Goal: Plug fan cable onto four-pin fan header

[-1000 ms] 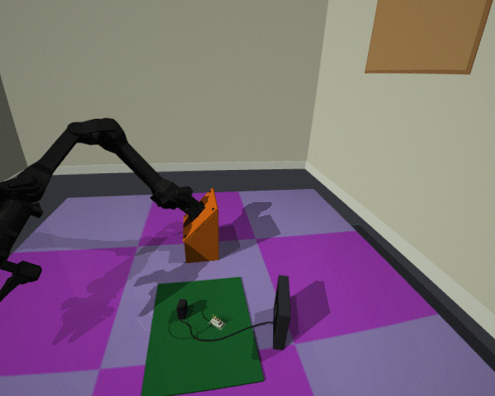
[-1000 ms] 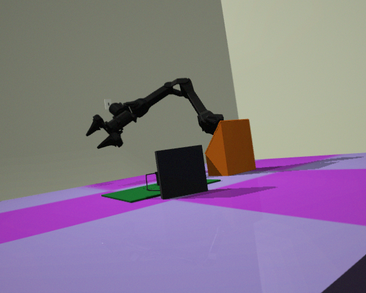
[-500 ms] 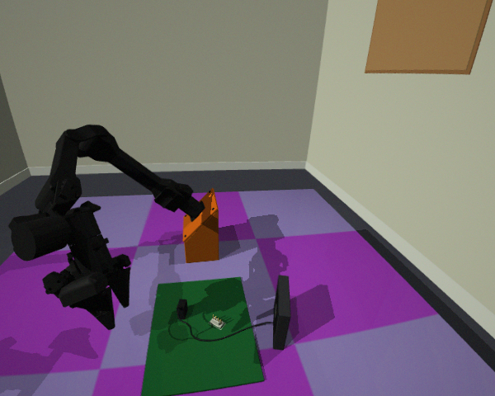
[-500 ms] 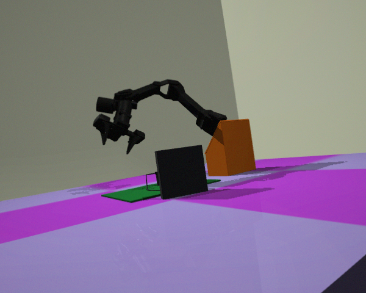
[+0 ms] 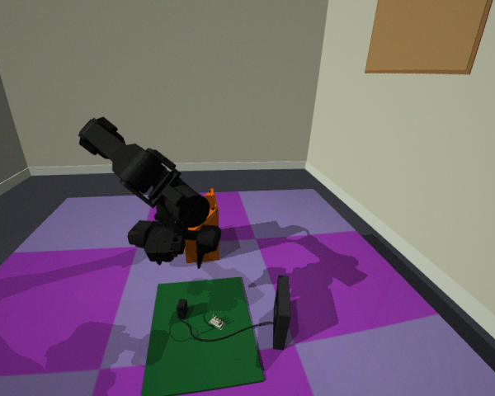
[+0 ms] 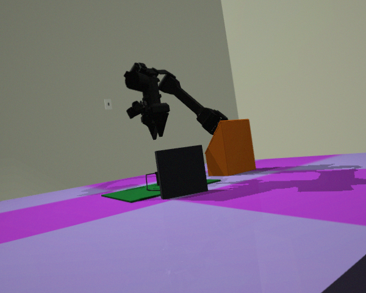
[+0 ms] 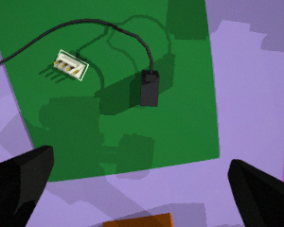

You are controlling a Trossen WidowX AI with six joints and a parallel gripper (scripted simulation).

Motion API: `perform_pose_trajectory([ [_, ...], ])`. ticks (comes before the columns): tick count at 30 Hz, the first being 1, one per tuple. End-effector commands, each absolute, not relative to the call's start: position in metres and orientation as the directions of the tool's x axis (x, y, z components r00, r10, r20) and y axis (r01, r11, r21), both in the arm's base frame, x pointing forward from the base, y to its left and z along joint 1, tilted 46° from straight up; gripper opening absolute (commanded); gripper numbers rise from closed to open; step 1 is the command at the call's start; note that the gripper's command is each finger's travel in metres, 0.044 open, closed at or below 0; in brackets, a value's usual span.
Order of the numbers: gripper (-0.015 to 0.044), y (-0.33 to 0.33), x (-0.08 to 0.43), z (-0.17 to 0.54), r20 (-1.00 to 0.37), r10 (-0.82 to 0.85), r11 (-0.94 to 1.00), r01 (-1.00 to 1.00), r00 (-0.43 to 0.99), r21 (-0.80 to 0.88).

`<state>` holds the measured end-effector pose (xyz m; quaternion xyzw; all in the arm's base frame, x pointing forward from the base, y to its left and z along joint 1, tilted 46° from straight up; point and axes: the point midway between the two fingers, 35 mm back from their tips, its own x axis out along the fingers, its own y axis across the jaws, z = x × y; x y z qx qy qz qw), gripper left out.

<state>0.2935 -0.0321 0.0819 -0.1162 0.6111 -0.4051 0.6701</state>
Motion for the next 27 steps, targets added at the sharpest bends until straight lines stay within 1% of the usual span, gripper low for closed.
perform_pose_trajectory([
  [1,0.0440,-0.033,0.290,0.084,-0.705,-0.705,0.638,0.359,-0.083,-0.681],
  [7,0.0440,-0.044,0.292,0.072,-0.707,-0.703,0.641,0.359,-0.082,-0.679],
  [14,0.0440,-0.102,0.282,0.015,-0.702,-0.707,0.636,0.360,-0.083,-0.683],
  [27,0.0440,-0.110,0.282,0.007,-0.702,-0.707,0.636,0.360,-0.083,-0.683],
])
